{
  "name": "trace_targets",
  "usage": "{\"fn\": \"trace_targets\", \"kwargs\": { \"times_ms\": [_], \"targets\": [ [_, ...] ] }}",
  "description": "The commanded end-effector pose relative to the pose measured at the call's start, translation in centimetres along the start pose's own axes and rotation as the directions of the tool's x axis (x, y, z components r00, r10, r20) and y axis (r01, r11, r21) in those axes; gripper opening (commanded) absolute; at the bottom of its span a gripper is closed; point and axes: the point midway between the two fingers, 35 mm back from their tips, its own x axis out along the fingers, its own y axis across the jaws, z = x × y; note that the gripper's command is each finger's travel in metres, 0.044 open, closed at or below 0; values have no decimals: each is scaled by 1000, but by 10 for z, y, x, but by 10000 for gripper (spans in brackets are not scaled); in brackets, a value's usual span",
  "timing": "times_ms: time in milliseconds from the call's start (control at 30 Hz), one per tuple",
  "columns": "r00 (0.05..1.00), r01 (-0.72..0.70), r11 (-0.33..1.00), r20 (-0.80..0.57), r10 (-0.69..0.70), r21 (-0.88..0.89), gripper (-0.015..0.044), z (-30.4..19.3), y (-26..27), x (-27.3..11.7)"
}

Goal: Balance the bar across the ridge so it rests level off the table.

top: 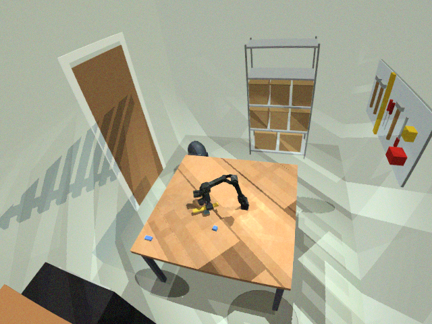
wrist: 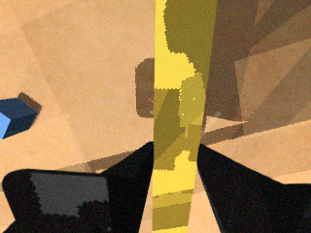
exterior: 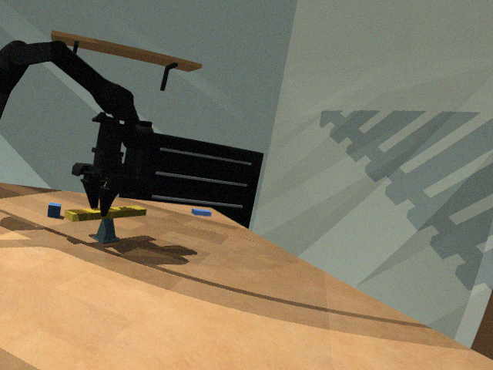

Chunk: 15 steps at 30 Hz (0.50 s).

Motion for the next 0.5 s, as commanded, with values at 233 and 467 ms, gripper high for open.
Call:
{"fn": "trace_targets", "kwargs": {
  "times_ms": [233, 467],
  "targets": [
    [1000, 0, 1000, 0, 0, 0, 0, 0, 0, 0],
    [1000, 0, 1000, 0, 0, 0, 26, 0, 0, 0]
  ]
}}
